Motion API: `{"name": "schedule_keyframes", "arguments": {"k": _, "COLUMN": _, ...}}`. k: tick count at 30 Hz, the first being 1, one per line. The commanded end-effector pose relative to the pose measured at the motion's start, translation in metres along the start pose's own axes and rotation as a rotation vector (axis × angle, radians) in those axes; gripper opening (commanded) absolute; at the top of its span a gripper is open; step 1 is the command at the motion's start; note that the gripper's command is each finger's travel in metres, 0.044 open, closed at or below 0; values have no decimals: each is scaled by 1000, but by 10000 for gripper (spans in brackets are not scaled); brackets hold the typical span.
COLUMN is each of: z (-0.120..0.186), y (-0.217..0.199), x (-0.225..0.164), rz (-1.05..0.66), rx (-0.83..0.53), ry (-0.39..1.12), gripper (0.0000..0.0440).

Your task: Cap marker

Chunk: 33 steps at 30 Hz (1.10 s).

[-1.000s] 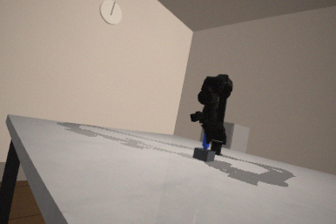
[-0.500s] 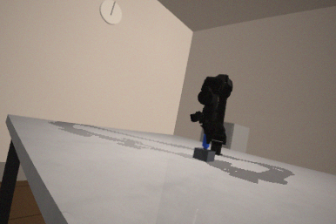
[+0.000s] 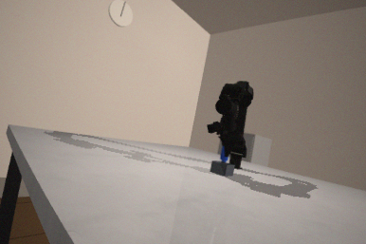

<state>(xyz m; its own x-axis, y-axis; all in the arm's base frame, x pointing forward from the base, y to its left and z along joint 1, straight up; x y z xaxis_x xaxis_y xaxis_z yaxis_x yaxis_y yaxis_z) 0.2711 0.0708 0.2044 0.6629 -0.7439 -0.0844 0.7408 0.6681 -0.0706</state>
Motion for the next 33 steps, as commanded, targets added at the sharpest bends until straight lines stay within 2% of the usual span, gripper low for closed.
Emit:
{"name": "schedule_keyframes", "arguments": {"k": 1, "z": -19, "y": 1, "x": 5, "rz": 5, "rx": -50, "ry": -5, "gripper": 139}}
{"name": "schedule_keyframes", "arguments": {"k": 11, "z": -20, "y": 1, "x": 5, "rz": 27, "rx": -41, "ry": -13, "gripper": 152}}
{"name": "schedule_keyframes", "arguments": {"k": 16, "z": -19, "y": -5, "x": 1, "rz": 35, "rx": -49, "ry": 10, "gripper": 221}}
{"name": "schedule_keyframes", "arguments": {"k": 25, "z": -14, "y": -12, "x": -4, "rz": 57, "rx": -16, "ry": 2, "gripper": 440}}
{"name": "schedule_keyframes", "arguments": {"k": 33, "z": 6, "y": -15, "x": -6, "rz": 58, "rx": 50, "ry": -30, "gripper": 440}}
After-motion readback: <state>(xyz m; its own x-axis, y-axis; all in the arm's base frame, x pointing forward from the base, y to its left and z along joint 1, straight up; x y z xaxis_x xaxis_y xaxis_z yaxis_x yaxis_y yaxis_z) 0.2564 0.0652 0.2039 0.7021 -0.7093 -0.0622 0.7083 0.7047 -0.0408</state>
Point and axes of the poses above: the point midway between the two fingers, 35 mm back from their tips, its own z axis back along the fingers, its own y axis across the jaws, x = y × z, the point moved 10 cm from there along z, back along the fingers, and after that the axes turned 2 degrees about z, right-handed, at the moved point
